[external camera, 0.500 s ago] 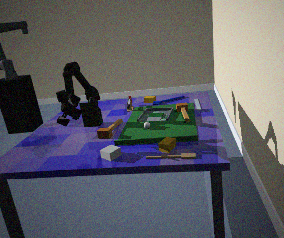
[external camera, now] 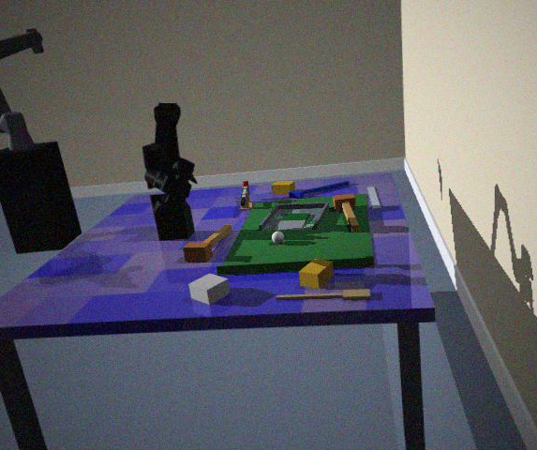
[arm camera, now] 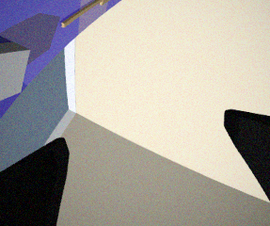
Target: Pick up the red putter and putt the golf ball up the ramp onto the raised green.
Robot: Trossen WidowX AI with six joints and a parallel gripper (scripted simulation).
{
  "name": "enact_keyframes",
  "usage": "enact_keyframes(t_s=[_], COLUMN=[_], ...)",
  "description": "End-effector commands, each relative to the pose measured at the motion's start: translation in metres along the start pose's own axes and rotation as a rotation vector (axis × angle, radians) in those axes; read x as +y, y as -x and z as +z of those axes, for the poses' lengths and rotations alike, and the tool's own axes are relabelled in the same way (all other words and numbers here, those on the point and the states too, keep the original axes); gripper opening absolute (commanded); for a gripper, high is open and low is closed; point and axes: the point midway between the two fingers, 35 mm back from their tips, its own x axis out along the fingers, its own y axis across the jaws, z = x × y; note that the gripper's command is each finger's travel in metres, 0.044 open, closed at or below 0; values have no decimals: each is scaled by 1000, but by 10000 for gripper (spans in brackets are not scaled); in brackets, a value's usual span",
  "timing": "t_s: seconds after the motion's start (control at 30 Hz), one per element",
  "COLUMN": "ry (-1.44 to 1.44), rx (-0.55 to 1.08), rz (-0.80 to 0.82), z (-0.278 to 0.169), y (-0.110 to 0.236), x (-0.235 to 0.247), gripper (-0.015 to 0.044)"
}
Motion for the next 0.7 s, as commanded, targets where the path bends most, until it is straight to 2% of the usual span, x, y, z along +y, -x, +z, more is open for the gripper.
enact_keyframes(t_s=[0.0, 0.33, 0.5, 0.67], ry=[-56, -89, -82, -47], rx=[-193, -521, -663, -798], rz=[64, 268, 399, 531], z=[62, 205, 280, 350], y=[-16, -11, 14, 54], x=[-37, -93, -108, -115], gripper=[440, 440, 440, 440])
